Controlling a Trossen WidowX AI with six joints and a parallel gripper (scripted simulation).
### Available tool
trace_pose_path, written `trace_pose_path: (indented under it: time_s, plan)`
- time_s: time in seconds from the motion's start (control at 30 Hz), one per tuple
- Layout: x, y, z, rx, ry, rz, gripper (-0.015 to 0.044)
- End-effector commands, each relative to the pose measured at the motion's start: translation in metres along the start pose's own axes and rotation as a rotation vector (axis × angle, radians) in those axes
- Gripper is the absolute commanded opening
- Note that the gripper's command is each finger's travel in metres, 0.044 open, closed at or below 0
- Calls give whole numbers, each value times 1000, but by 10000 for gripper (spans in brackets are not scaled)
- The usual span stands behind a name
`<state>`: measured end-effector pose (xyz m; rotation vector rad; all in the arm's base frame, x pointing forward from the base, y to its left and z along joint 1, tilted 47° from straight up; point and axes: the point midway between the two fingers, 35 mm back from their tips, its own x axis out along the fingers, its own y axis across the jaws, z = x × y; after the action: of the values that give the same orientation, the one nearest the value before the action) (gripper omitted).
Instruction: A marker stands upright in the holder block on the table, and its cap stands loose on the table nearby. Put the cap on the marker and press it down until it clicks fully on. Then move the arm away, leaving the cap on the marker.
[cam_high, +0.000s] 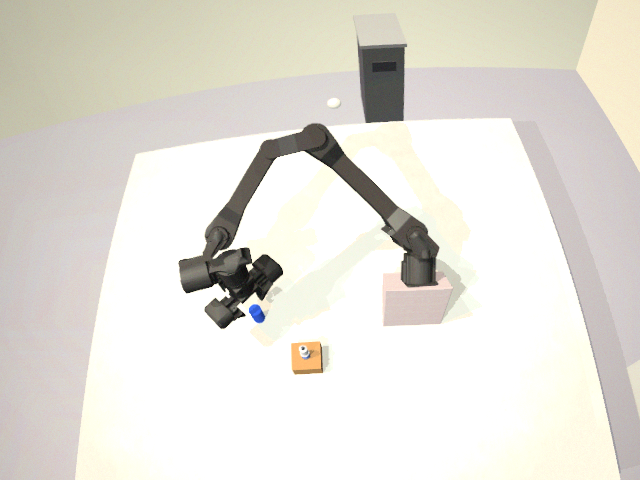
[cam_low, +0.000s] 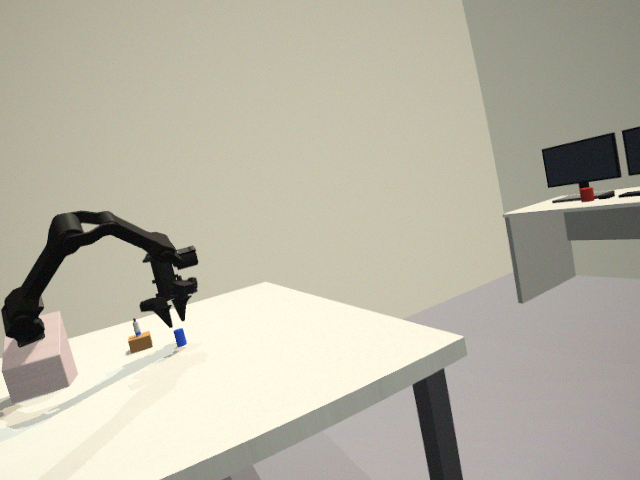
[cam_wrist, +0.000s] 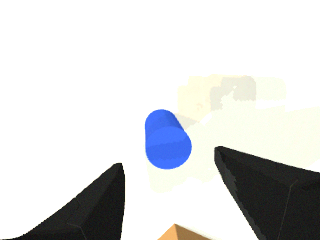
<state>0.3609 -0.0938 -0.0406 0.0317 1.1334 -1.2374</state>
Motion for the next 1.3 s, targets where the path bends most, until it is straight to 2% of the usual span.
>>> trace_pose_path:
  time_s: [0.0, 1.03, 1.13, 1.27]
  plan:
    - [6, -1, -1, -7, -3, -5, 250]
    - [53, -2, 0, -7, -5, -7, 250]
    - [53, -2, 0, -7, -5, -7, 171]
    - [53, -2, 0, -7, -5, -7, 144]
